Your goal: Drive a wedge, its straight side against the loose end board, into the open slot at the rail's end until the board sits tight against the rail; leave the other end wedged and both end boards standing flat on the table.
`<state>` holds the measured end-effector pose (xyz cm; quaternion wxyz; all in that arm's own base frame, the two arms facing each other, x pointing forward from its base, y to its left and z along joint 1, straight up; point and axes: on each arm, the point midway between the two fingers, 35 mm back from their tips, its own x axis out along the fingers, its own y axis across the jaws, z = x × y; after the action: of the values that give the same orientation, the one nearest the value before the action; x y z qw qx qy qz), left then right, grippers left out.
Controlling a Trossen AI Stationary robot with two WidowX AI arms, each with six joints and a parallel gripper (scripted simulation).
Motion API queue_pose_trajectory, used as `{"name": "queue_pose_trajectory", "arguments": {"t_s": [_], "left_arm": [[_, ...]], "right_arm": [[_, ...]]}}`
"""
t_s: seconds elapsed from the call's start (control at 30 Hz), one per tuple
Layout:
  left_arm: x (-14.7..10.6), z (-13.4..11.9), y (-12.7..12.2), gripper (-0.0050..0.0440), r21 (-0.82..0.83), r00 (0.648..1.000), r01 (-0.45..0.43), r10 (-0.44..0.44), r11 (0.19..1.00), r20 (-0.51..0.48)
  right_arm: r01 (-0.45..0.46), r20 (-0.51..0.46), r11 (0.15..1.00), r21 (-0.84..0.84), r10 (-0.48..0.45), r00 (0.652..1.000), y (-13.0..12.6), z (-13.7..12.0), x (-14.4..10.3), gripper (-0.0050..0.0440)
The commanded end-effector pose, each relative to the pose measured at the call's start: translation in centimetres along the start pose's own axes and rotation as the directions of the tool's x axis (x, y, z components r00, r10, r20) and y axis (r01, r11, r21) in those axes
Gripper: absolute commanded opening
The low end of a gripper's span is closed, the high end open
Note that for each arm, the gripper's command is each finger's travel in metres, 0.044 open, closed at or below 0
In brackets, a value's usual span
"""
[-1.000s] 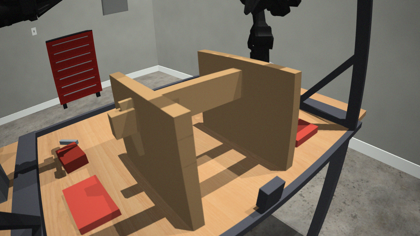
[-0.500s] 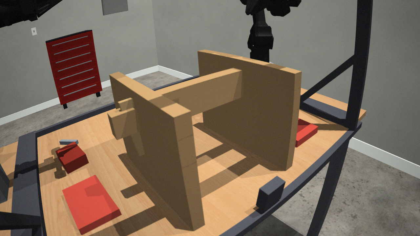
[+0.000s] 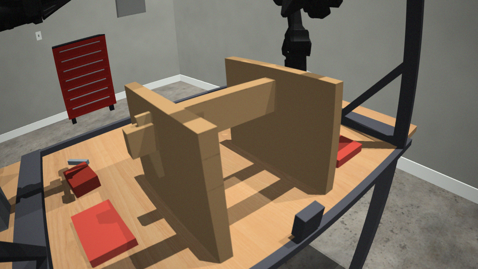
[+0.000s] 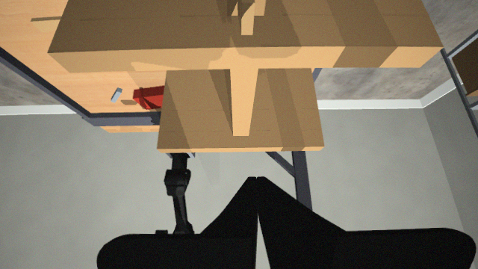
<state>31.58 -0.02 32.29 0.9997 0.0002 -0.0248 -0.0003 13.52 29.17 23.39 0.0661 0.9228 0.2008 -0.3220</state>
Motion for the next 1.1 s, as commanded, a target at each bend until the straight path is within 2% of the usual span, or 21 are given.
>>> {"name": "queue_pose_trajectory", "arguments": {"t_s": [0.0, 0.2, 0.4, 0.6, 0.77, 0.83, 0.87, 0.9, 0.97, 1.07], "left_arm": [[0.0, 1.3, 0.0, -0.0050, 0.000, 1.000, 0.001, -0.001, 1.000, 0.028], [0.0, 1.3, 0.0, -0.0050, 0.000, 1.000, 0.001, -0.001, 1.000, 0.028], [0.0, 1.3, 0.0, -0.0050, 0.000, 1.000, 0.001, -0.001, 1.000, 0.028], [0.0, 1.3, 0.0, -0.0050, 0.000, 1.000, 0.001, -0.001, 1.000, 0.028], [0.0, 1.3, 0.0, -0.0050, 0.000, 1.000, 0.001, -0.001, 1.000, 0.028], [0.0, 1.3, 0.0, -0.0050, 0.000, 1.000, 0.001, -0.001, 1.000, 0.028], [0.0, 1.3, 0.0, -0.0050, 0.000, 1.000, 0.001, -0.001, 1.000, 0.028], [0.0, 1.3, 0.0, -0.0050, 0.000, 1.000, 0.001, -0.001, 1.000, 0.028], [0.0, 1.3, 0.0, -0.0050, 0.000, 1.000, 0.001, -0.001, 1.000, 0.028], [0.0, 1.3, 0.0, -0.0050, 0.000, 1.000, 0.001, -0.001, 1.000, 0.028]], "right_arm": [[0.014, 0.026, 0.997, 0.077, -0.016, 1.000, -0.2, -0.7, 0.2, -0.0001], [-0.030, 0.212, 0.940, 0.340, -0.045, 0.976, -0.3, 0.7, 2.2, -0.0003], [-0.062, 0.266, 0.908, 0.414, -0.055, 0.962, -0.3, 1.2, 2.8, -0.0005], [-0.228, 0.442, 0.739, 0.634, -0.104, 0.891, -0.1, 2.3, 4.4, -0.0050], [-0.383, 0.550, 0.563, 0.732, -0.157, 0.820, 0.1, 2.9, 5.2, -0.0050], [-0.383, 0.550, 0.563, 0.732, -0.157, 0.820, 0.1, 2.9, 5.2, -0.0050], [-0.416, 0.570, 0.524, 0.743, -0.169, 0.804, 0.1, 3.0, 5.4, -0.0050], [-0.404, 0.564, 0.539, 0.739, -0.167, 0.809, 0.1, 3.1, 5.1, -0.0050], [-0.450, 0.589, 0.485, 0.750, -0.180, 0.788, 0.2, 3.1, 5.5, -0.0050], [-0.576, 0.651, 0.317, 0.753, -0.235, 0.722, 0.3, 3.4, 6.0, -0.0050]]}}
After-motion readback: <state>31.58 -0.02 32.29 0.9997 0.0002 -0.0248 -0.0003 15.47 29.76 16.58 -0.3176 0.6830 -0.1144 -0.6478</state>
